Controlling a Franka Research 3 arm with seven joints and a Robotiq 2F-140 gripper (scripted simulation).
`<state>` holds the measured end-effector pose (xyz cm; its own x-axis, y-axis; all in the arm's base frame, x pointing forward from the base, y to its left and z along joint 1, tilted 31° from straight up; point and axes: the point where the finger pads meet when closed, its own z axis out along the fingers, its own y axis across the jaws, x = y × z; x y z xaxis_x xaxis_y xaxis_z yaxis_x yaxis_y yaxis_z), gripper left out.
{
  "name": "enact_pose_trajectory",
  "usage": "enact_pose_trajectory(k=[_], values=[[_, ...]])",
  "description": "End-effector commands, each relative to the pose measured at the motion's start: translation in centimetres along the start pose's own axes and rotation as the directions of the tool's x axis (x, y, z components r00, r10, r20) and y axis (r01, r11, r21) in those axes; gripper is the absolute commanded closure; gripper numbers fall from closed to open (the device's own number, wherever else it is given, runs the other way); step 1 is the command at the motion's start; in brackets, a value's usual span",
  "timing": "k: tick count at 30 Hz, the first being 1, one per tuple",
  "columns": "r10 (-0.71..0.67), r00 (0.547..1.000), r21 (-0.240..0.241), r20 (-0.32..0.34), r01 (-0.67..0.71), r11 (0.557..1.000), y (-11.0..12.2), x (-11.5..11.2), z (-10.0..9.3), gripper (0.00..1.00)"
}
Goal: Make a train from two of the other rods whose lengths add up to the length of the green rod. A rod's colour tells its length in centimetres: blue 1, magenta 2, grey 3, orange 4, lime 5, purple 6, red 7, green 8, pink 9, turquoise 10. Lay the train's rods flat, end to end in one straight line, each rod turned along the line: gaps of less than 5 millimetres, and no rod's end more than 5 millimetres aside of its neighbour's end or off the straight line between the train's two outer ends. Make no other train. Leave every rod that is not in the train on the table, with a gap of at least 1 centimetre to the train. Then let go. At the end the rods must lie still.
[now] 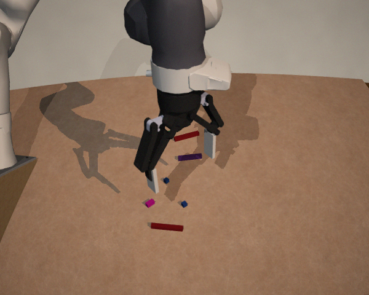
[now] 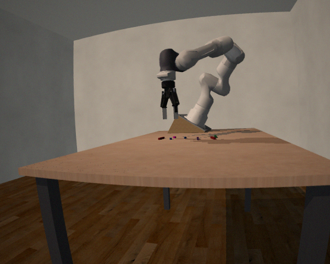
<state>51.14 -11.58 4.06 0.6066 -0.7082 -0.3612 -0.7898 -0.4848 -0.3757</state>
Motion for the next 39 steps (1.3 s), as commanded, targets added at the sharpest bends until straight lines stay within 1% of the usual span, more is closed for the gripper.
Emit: enact_pose_trajectory(k=[1, 2, 5, 7, 8, 15, 22, 24, 25, 39], values=[[-0.126, 0.992, -0.001, 0.001, 0.126, 0.992, 1.1, 0.5, 0.2, 0.00], [-0.177, 0.984, -0.002, 0.001, 0.177, 0.984, 1.6, 0.7, 0.4, 0.00], [-0.214, 0.977, -0.002, 0.001, 0.214, 0.977, 1.9, 0.9, 0.5, 0.00], [-0.214, 0.977, -0.002, 0.001, 0.214, 0.977, 1.9, 0.9, 0.5, 0.00], [-0.248, 0.969, -0.002, 0.001, 0.248, 0.969, 2.3, 1.0, 0.6, 0.00], [-0.345, 0.939, -0.002, 0.001, 0.345, 0.939, 3.2, 1.4, 0.9, 0.00], [-0.438, 0.899, -0.002, 0.001, 0.438, 0.899, 4.1, 1.8, 1.1, 0.00], [-0.438, 0.899, -0.002, 0.001, 0.438, 0.899, 4.1, 1.8, 1.1, 0.00], [-0.473, 0.881, -0.002, 0.002, 0.473, 0.881, 4.5, 1.9, 1.2, 0.00], [-0.640, 0.768, 0.000, 0.002, 0.640, 0.768, 6.3, 2.5, 1.8, 0.00]])
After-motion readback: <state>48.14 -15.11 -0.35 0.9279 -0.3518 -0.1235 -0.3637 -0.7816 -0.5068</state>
